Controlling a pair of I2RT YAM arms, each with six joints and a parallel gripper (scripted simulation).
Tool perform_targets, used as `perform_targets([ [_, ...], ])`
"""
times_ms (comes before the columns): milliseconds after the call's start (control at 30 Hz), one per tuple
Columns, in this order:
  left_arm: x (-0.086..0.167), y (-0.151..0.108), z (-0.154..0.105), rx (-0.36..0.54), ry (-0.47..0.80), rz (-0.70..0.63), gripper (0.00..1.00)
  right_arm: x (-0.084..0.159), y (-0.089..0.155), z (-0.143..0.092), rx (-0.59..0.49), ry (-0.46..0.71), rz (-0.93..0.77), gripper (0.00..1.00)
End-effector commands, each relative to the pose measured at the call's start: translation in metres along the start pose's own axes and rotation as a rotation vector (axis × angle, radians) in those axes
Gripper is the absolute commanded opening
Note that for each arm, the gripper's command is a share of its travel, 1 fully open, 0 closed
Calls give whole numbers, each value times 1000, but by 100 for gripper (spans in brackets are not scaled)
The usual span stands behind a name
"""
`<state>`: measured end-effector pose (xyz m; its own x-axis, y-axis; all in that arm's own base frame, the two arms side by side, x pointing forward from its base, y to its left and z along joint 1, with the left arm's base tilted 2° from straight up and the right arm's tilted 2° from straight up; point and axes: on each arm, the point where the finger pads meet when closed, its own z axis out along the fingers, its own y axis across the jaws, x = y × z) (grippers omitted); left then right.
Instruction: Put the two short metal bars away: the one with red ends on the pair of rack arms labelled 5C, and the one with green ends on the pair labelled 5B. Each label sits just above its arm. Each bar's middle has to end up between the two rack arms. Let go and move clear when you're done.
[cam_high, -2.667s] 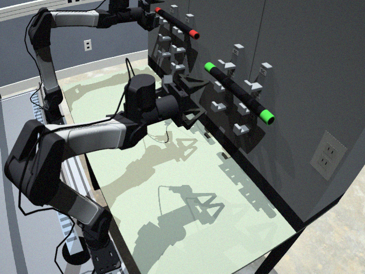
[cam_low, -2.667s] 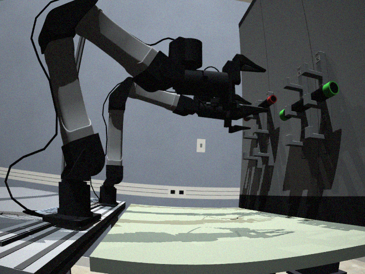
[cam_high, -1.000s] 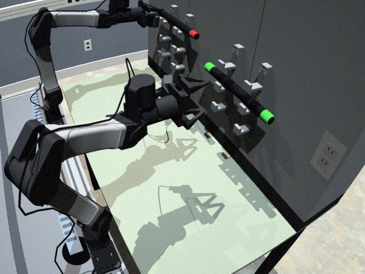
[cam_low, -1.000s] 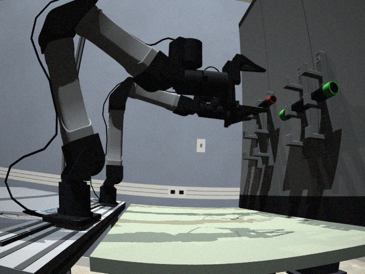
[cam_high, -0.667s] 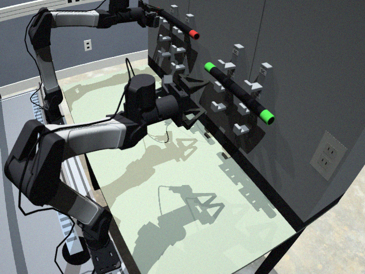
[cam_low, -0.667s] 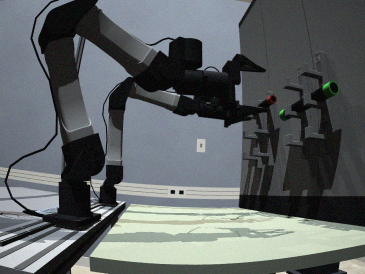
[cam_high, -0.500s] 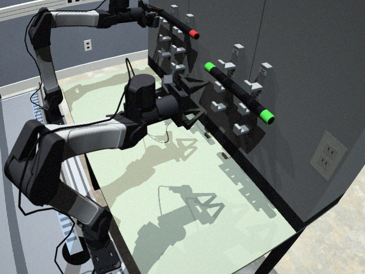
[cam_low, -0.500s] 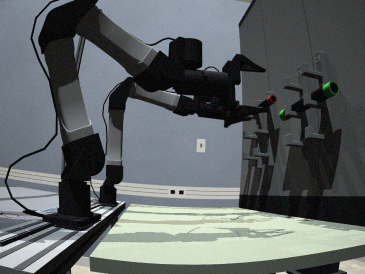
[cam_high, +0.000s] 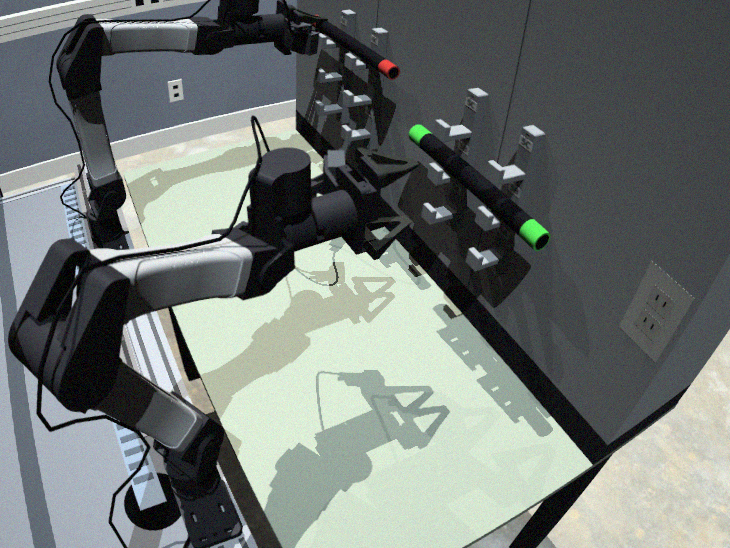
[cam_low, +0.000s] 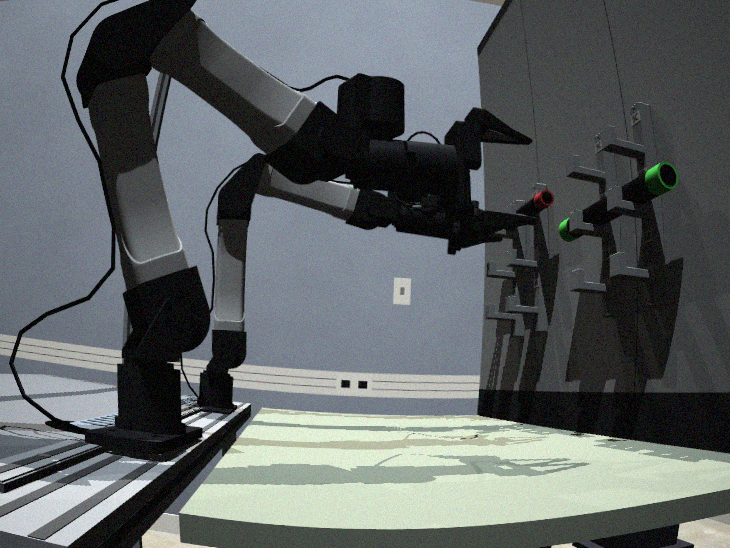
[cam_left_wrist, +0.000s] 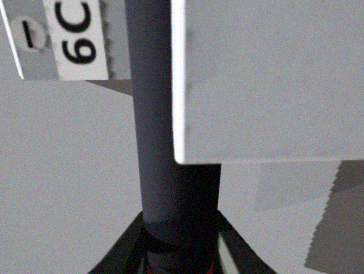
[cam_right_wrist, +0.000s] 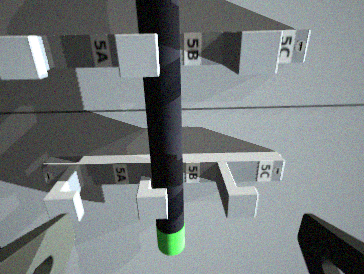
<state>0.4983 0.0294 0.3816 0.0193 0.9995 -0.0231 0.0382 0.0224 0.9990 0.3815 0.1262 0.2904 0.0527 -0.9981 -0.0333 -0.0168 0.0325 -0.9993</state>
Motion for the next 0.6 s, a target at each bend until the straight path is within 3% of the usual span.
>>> perform_targets([
  [0,4,39,-9,-74,10,5,0,1,11,1,-14,10,-17,100],
  [567,4,57,-11,-74,10,5,0,1,11,1,-14,10,-17,100],
])
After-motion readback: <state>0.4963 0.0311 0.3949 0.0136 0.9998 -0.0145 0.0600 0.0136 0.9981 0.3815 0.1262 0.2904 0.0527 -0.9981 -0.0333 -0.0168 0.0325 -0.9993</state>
